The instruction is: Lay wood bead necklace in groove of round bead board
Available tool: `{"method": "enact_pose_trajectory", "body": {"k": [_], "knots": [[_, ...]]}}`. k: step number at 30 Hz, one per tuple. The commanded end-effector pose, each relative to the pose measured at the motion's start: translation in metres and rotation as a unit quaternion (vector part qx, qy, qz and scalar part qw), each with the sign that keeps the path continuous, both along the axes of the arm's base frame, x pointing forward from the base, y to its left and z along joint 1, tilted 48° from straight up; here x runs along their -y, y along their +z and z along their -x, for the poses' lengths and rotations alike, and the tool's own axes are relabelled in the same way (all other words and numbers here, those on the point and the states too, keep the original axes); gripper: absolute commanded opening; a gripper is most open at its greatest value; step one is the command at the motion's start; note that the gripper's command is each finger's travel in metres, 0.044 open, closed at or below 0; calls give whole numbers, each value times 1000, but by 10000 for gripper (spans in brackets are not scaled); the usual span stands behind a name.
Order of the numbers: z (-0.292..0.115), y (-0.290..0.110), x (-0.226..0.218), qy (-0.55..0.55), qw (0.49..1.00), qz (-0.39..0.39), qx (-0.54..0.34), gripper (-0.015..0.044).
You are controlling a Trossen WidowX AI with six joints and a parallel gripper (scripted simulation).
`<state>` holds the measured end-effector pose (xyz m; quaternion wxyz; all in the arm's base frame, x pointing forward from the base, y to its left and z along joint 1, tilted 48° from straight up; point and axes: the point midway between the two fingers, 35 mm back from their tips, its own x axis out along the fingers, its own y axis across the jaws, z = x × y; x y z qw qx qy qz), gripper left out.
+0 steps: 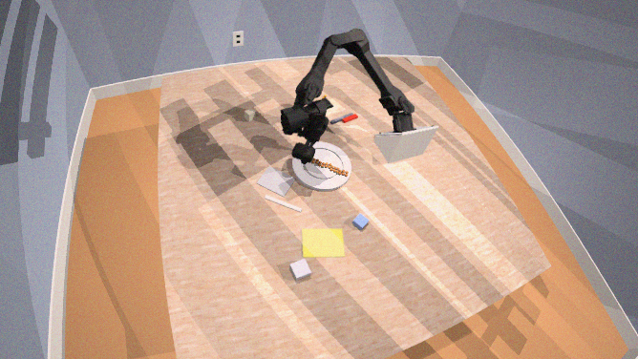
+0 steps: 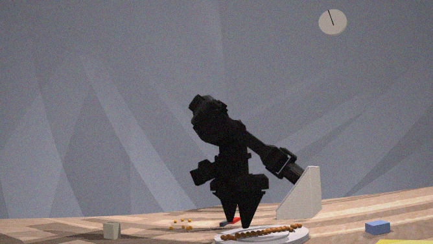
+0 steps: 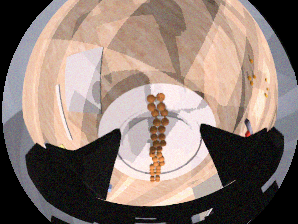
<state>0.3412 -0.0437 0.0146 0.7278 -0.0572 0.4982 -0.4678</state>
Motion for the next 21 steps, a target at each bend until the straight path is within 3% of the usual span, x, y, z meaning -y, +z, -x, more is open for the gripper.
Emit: {"method": "enact_pose_trajectory", "body": {"k": [1, 2, 9, 21], "knots": [[0, 0, -1, -2, 1000, -2, 2, 440], [0, 0, -1, -2, 1000, -2, 2, 440], [28, -20, -26, -4, 1000, -7, 4, 256], [85, -48, -54, -10, 1000, -4, 10, 250]]}}
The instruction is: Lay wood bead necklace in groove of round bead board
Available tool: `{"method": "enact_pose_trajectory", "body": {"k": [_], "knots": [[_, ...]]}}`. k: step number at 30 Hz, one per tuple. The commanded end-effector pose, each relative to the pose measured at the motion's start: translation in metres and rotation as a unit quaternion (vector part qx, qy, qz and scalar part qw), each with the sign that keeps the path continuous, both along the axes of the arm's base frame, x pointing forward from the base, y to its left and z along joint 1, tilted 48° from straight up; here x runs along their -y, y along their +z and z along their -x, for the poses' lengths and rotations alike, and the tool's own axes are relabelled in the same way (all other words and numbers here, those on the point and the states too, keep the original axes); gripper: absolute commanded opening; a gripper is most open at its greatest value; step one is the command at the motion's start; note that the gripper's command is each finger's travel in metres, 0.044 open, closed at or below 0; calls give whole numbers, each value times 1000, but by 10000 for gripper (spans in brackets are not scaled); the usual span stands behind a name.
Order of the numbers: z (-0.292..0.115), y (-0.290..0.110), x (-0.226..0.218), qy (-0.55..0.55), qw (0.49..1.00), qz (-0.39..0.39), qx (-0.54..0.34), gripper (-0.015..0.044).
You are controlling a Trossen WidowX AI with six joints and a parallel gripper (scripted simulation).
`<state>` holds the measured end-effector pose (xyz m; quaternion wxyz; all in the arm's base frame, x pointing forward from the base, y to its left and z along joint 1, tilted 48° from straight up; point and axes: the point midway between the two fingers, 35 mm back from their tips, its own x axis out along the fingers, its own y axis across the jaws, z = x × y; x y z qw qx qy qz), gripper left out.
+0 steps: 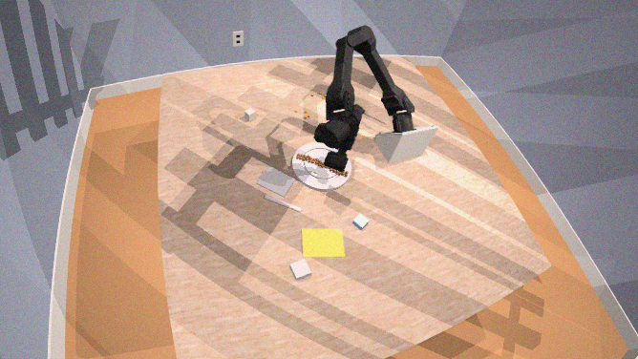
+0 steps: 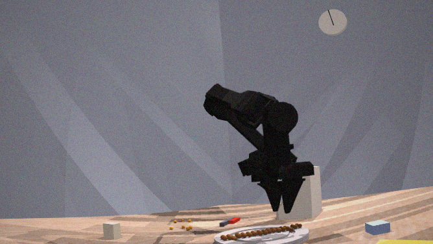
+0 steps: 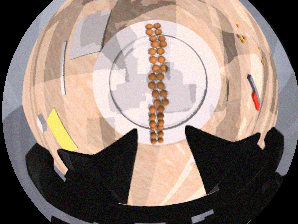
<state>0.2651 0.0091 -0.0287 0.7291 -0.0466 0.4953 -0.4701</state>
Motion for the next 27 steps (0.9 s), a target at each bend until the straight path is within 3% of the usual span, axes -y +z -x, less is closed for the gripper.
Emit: {"method": "enact_pose_trajectory", "body": {"k": [1, 27], "knots": [[9, -4, -1, -4, 1000, 1, 2, 250], [6, -26, 23, -4, 1000, 0, 3, 250]]}}
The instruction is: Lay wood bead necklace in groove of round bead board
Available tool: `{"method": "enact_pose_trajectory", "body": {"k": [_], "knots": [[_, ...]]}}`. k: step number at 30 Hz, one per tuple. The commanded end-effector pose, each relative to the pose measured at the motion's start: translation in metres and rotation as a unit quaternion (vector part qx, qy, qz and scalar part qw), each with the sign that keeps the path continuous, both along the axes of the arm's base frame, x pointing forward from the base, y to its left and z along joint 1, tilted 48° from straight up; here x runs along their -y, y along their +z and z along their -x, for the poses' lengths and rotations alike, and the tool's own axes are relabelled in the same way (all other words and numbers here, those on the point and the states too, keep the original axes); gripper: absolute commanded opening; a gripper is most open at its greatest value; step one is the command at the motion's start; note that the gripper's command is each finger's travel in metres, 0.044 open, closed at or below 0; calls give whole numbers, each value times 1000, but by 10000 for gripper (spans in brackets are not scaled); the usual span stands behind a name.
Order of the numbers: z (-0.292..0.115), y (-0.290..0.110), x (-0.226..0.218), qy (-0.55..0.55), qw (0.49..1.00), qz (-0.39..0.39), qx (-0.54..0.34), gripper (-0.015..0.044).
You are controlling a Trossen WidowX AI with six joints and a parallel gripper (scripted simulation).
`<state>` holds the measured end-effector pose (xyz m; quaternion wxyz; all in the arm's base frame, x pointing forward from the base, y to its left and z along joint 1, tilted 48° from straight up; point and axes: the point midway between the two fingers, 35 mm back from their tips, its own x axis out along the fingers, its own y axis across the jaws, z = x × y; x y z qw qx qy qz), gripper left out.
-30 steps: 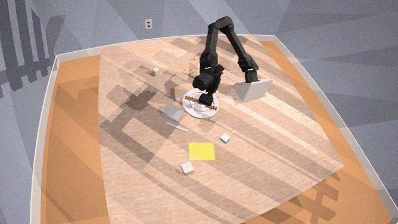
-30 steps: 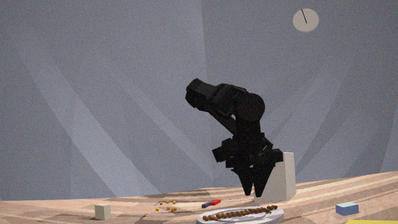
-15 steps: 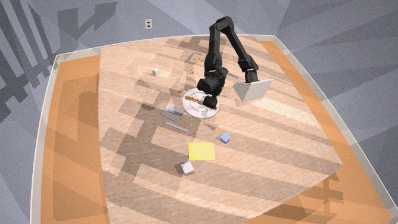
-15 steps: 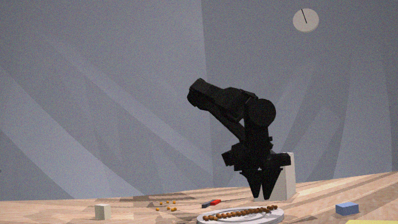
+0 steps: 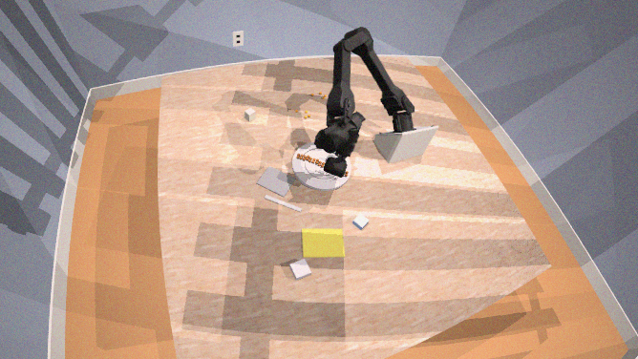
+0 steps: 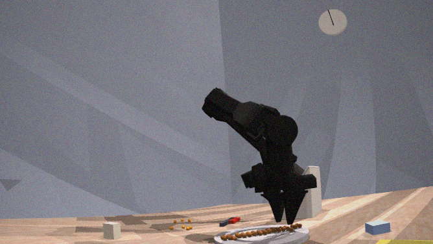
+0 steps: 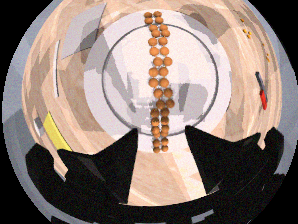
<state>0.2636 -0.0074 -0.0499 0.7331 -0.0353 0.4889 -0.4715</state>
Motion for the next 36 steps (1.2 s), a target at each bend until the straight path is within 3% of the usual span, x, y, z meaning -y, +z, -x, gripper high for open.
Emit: {"method": "enact_pose_trajectory", "body": {"k": [1, 12, 22, 36], "knots": [[4, -6, 8, 0, 1000, 5, -9, 250], [5, -10, 12, 0, 1000, 7, -10, 250], [3, -9, 10, -1, 1000, 4, -6, 0], [3, -9, 10, -1, 1000, 4, -6, 0]]}}
